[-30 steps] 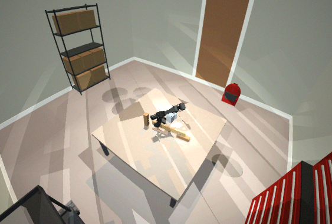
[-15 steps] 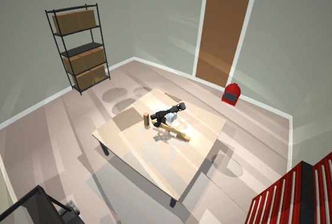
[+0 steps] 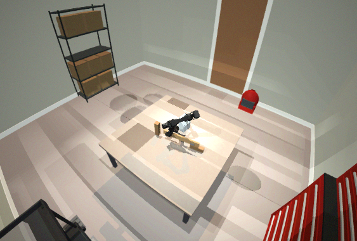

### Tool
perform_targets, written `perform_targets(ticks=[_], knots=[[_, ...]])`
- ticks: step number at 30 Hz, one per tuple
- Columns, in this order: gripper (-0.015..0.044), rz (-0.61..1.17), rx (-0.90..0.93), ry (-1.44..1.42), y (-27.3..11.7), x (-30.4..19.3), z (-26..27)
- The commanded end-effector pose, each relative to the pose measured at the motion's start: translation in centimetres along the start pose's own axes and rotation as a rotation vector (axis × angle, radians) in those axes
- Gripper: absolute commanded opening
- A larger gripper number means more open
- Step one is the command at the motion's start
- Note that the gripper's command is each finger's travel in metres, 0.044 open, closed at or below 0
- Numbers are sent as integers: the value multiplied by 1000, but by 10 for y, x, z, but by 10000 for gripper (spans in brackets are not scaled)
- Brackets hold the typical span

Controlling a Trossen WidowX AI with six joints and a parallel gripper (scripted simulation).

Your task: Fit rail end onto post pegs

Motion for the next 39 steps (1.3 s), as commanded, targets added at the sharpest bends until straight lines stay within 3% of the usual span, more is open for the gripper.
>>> perform_targets(ticks=[1, 39], knots=[[0, 2, -4, 1, -2, -1, 0], [0, 3, -4, 0, -3, -10, 1]])
Point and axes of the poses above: the point midway between the two fingers, 35 mm back from their tips, its own y axis out along the fingers, its own z axis across the jaws, x = y × z, the point moved 9 cm from there along -y, back along the fingers, and after that the axes turned 7 degrees about -y, right-handed, at the moved point
